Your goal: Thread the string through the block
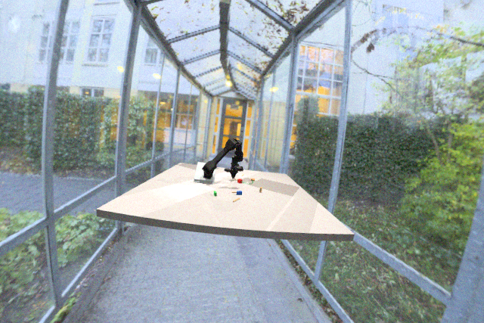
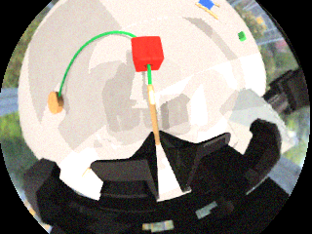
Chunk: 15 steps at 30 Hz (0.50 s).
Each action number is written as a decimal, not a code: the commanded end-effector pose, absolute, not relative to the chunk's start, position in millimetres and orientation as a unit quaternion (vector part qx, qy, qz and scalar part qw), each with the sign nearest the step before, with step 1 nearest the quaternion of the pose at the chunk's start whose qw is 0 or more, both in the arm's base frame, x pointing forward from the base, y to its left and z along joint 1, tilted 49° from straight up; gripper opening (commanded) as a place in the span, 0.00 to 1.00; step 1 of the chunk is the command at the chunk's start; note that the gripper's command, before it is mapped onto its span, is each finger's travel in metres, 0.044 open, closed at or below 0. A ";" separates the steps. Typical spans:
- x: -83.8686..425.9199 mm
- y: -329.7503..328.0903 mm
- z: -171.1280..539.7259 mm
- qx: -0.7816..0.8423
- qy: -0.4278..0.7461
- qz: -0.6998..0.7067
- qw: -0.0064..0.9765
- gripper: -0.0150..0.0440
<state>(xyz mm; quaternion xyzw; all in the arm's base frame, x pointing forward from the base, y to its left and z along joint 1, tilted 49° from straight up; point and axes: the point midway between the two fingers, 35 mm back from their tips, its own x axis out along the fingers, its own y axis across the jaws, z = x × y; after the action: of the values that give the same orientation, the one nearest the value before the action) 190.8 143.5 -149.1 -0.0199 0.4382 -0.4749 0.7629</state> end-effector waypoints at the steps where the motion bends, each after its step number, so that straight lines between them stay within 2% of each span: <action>1: 187.3 147.4 -152.5 -0.019 0.439 -0.475 0.763 0.25; 15: 175.9 148.5 -165.7 -0.019 0.440 -0.472 0.764 0.25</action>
<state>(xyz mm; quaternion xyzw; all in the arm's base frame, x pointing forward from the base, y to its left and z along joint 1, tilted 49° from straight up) 180.5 150.2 -157.3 -0.0206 0.4391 -0.4730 0.7636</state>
